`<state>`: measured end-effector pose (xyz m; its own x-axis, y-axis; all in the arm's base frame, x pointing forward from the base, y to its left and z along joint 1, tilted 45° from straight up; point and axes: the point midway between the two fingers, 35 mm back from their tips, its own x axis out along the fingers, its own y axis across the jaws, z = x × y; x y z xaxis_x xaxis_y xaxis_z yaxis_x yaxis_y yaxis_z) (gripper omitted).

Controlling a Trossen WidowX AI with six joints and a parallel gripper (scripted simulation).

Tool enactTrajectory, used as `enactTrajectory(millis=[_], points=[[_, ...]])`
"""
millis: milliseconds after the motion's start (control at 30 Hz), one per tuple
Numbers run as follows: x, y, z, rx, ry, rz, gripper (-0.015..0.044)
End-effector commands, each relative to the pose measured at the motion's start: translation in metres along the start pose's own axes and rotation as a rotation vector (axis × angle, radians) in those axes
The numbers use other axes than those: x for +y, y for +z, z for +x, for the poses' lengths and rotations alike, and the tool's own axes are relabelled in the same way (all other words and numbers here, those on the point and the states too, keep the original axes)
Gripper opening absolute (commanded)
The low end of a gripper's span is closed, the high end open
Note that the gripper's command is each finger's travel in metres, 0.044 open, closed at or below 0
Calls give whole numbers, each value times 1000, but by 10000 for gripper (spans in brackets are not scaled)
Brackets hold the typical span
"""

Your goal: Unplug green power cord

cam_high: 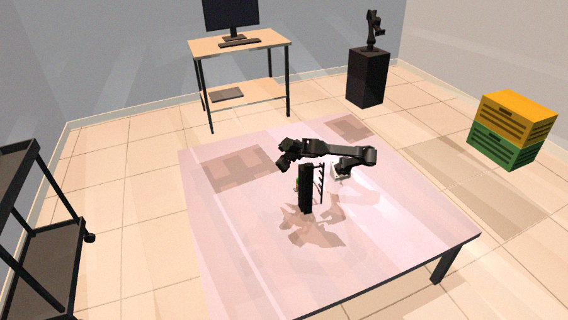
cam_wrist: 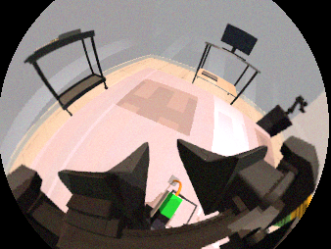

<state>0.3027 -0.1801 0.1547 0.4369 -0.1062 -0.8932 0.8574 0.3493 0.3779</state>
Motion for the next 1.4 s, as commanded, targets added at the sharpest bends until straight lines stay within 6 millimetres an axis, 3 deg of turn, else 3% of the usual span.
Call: enactTrajectory(millis=[0,200,267,667,1367], points=[[-22,-32,24,270,-58,180,160],[-45,-89,35,755,-187,609,160],[-47,-97,33,860,-220,723,160],[-46,-99,32,872,-224,737,160],[-23,-113,12,874,-224,738,160]])
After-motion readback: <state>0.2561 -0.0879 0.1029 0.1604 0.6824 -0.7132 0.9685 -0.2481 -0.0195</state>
